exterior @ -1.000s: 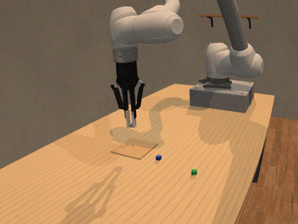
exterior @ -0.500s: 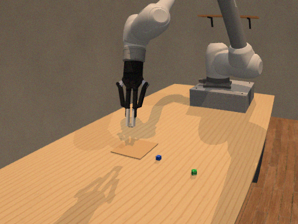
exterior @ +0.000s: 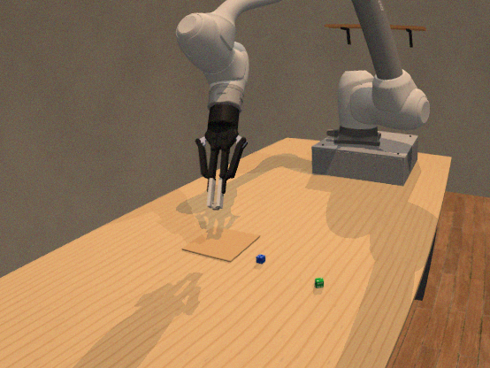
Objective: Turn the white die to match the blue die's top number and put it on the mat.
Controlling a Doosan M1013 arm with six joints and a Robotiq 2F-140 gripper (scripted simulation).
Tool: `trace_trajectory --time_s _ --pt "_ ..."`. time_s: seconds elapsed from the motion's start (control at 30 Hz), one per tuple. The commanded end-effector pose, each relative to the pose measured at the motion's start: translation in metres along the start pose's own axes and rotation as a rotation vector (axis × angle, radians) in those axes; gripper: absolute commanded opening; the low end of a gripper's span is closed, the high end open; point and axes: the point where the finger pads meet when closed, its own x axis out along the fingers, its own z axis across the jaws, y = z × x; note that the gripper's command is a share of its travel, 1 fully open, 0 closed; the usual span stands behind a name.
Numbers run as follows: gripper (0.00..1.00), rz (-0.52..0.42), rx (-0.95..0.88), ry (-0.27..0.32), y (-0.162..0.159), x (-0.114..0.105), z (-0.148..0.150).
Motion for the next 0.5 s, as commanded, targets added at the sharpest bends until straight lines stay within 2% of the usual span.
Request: trace_trajectory --time_s 0.0,0.03,0.1,0.2,0.47 --pt "0.16 -0.154 -0.015 -0.022 0.0038 0.0012 0.0048" --pt "0.16 -0.154 -0.015 -0.022 0.0038 0.0012 0.0048" --pt "0.16 -0.221 -0.014 -0.022 0.0055 0.0008 0.0044" --pt "0.16 -0.259 -0.014 -0.023 0.0061 0.0003 0.0044" --pt "0.16 -0.438 -0.013 -0.019 0.0109 -0.0013 0.0029"
